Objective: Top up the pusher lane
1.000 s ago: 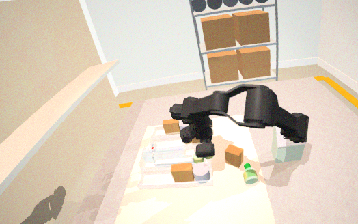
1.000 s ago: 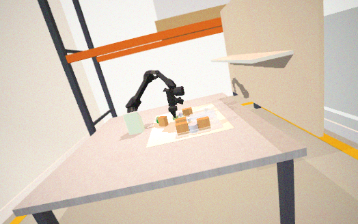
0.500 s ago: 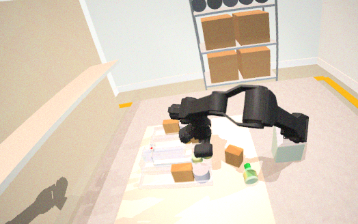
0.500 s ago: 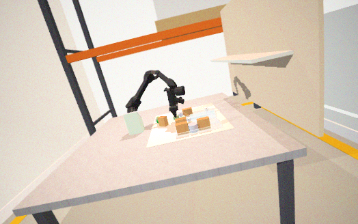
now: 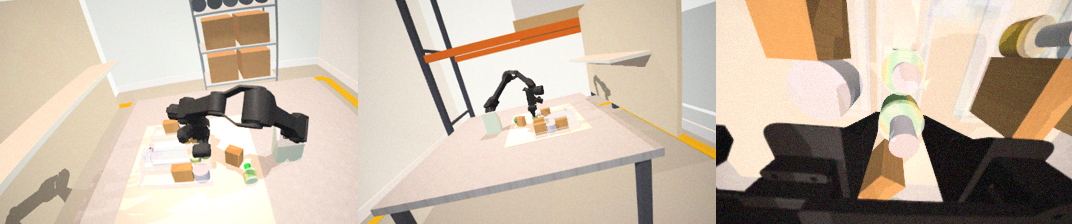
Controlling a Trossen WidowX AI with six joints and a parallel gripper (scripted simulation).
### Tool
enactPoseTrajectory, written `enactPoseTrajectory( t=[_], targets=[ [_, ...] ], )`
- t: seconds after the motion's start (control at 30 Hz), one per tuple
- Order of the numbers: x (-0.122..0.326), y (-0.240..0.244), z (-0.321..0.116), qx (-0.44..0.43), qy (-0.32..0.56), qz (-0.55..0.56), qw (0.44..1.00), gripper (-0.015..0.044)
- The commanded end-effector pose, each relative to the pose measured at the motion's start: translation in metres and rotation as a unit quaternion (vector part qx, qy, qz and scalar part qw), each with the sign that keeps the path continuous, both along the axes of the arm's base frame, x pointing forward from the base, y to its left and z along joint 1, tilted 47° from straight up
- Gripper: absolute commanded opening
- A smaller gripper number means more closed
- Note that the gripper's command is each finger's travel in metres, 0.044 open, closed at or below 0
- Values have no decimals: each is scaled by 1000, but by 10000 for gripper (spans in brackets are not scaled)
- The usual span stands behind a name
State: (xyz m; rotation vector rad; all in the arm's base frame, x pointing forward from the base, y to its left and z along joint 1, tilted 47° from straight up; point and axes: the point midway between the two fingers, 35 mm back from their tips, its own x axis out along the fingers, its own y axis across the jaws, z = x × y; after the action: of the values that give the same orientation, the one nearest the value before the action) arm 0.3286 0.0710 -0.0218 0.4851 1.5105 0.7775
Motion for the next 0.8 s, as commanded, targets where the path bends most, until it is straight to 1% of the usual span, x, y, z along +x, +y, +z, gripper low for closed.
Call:
enactPoseTrajectory(
  t=[0.0, 0.77],
  targets=[
    [11, 0, 5, 5, -15, -3, 1000, 0],
    [13, 1, 5, 5, -15, -3, 1000, 0]
  ],
)
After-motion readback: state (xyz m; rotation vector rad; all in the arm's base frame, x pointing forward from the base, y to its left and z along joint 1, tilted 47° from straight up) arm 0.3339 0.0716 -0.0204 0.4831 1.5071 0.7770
